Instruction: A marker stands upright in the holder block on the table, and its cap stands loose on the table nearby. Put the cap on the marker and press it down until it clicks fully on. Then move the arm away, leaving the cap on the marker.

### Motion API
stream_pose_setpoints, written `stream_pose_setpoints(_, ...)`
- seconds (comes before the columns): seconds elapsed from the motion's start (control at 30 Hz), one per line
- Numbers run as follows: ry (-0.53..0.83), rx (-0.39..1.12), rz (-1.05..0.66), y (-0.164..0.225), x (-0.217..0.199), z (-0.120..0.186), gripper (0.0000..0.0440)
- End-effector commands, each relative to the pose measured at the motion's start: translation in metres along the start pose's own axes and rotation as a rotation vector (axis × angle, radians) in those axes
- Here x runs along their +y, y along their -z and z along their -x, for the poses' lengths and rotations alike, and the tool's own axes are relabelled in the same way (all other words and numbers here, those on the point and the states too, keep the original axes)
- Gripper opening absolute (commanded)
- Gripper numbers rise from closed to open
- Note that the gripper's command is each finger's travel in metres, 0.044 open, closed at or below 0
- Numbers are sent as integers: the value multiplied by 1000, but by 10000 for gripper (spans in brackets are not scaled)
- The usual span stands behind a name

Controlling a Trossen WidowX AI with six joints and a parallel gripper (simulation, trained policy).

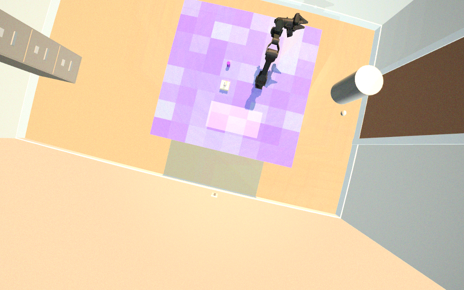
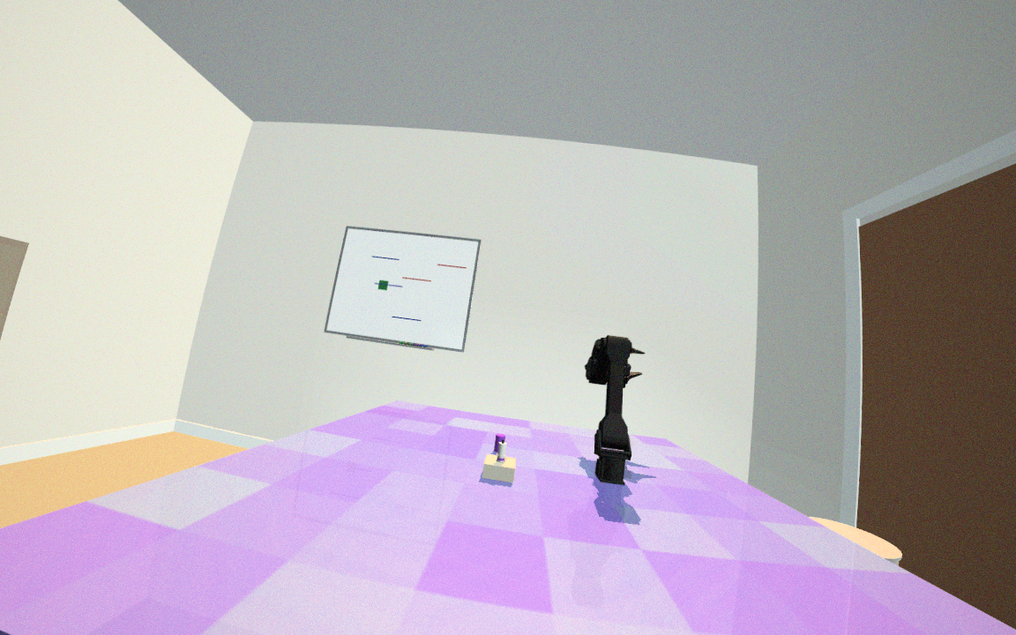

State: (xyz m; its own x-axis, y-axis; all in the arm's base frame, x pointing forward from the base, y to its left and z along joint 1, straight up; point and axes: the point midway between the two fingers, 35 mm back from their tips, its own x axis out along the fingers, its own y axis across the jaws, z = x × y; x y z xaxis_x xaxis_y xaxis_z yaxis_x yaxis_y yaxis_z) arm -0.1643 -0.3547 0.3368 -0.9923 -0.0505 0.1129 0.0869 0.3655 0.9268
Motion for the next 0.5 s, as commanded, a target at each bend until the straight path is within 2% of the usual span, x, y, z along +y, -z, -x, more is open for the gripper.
stream_pose_setpoints(0.0, 2, 6, -2, 2, 0, 1, 374)
stream_pose_setpoints(0.2, 11, 57, -14, 14, 1, 12, 226)
stream_pose_setpoints(0.23, 13, 66, -15, 15, 1, 14, 216)
stream_pose_setpoints(0.47, 27, 118, -22, 28, 4, 25, 231)
